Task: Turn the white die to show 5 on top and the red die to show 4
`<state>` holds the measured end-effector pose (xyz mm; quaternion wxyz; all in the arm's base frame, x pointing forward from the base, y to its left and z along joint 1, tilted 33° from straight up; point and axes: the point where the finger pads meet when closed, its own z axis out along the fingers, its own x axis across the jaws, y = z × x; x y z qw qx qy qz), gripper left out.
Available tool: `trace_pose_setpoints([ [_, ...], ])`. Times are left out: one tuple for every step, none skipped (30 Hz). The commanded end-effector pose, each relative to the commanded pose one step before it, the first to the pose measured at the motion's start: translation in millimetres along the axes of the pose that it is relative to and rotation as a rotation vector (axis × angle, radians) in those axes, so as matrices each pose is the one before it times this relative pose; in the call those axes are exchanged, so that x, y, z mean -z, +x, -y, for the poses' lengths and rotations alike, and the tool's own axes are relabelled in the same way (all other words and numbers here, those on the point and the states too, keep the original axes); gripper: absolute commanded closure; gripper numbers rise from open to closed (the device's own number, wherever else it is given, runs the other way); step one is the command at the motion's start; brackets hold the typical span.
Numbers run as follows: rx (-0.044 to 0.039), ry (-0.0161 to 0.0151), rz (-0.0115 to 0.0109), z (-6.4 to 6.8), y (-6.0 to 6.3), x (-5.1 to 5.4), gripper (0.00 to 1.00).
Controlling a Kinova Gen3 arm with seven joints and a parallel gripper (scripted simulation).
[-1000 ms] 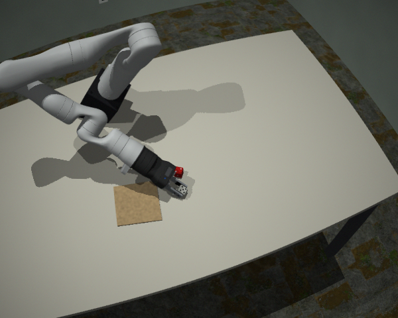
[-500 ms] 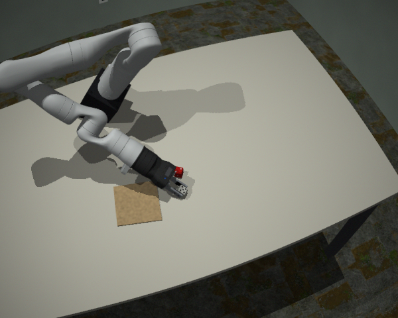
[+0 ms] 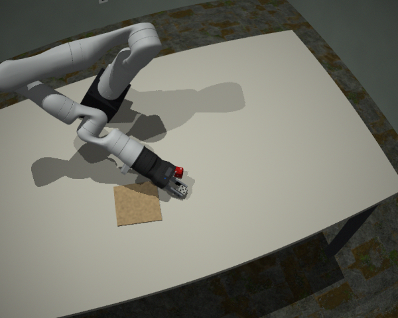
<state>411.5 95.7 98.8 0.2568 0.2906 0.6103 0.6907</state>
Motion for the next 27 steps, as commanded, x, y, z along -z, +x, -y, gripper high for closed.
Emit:
trace_pose_setpoints([
  [0.00394, 0.00348, 0.00091, 2.21, -0.35, -0.22, 0.51],
  [0.00000, 0.00000, 0.00000, 0.00, 0.00, 0.00, 0.51],
  [0.00000, 0.00000, 0.00000, 0.00, 0.00, 0.00, 0.51],
  [0.00000, 0.00000, 0.00000, 0.00, 0.00, 0.00, 0.51],
  [0.00000, 0.00000, 0.00000, 0.00, 0.00, 0.00, 0.51],
  [0.00000, 0.00000, 0.00000, 0.00, 0.00, 0.00, 0.51],
  [0.00000, 0.00000, 0.00000, 0.00, 0.00, 0.00, 0.51],
  [0.00000, 0.00000, 0.00000, 0.00, 0.00, 0.00, 0.51],
  [0.00000, 0.00000, 0.00000, 0.00, 0.00, 0.00, 0.51],
  [0.00000, 0.00000, 0.00000, 0.00, 0.00, 0.00, 0.51],
  [0.00000, 0.00000, 0.00000, 0.00, 0.00, 0.00, 0.51],
  [0.00000, 0.00000, 0.00000, 0.00, 0.00, 0.00, 0.51],
  [0.00000, 0.00000, 0.00000, 0.00, 0.00, 0.00, 0.51],
  [0.00000, 0.00000, 0.00000, 0.00, 0.00, 0.00, 0.45],
  [0.00000, 0.00000, 0.00000, 0.00, 0.00, 0.00, 0.45],
  [0.00000, 0.00000, 0.00000, 0.00, 0.00, 0.00, 0.45],
  [0.00000, 0.00000, 0.00000, 0.00, 0.00, 0.00, 0.39],
  [0.00000, 0.00000, 0.00000, 0.00, 0.00, 0.00, 0.39],
  [0.00000, 0.00000, 0.00000, 0.00, 0.00, 0.00, 0.39],
  [0.00000, 0.00000, 0.00000, 0.00, 0.00, 0.00, 0.33],
  [0.00000, 0.00000, 0.00000, 0.00, 0.00, 0.00, 0.33],
  [0.00000, 0.00000, 0.00000, 0.00, 0.00, 0.00, 0.33],
  [0.00000, 0.00000, 0.00000, 0.00, 0.00, 0.00, 0.27],
  [0.00000, 0.00000, 0.00000, 0.00, 0.00, 0.00, 0.27],
  [0.00000, 0.00000, 0.00000, 0.00, 0.00, 0.00, 0.27],
  [0.00000, 0.00000, 0.00000, 0.00, 0.00, 0.00, 0.27],
  [0.00000, 0.00000, 0.00000, 0.00, 0.00, 0.00, 0.27],
])
